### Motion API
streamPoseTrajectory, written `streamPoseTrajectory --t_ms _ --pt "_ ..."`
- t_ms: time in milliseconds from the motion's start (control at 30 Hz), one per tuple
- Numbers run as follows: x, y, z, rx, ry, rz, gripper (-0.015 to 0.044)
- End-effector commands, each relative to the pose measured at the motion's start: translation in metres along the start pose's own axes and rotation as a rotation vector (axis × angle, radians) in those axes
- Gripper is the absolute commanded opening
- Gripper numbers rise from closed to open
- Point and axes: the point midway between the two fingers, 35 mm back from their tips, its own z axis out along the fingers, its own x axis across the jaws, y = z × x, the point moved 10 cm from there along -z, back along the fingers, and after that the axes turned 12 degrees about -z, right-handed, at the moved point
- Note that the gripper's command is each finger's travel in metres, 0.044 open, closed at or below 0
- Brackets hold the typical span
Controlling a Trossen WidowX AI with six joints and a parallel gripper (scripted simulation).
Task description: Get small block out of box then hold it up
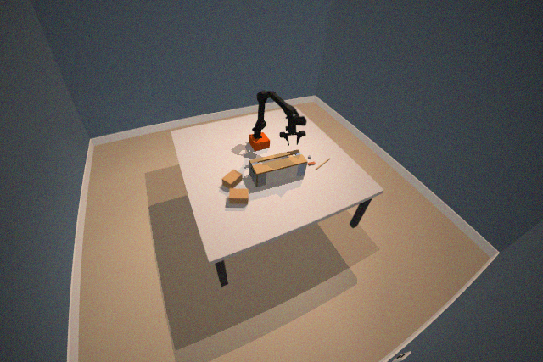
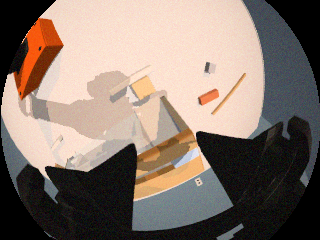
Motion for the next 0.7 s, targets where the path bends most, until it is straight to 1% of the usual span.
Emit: streamPoseTrajectory --t_ms 0,367,400,533,567,667 --pt "-0.002 0.006 -0.011 0.068 0.0 -0.357 0.0285" --pt "-0.002 0.007 -0.008 0.069 0.0 -0.357 0.0285" --pt "-0.003 0.009 0.002 0.069 0.0 -0.357 0.0285" --pt "-0.001 0.031 0.068 0.068 0.0 -0.357 0.0285" --pt "0.0 0.035 0.076 0.068 0.0 -0.357 0.0285" --pt "0.0 0.036 0.079 0.068 0.0 -0.357 0.0285"
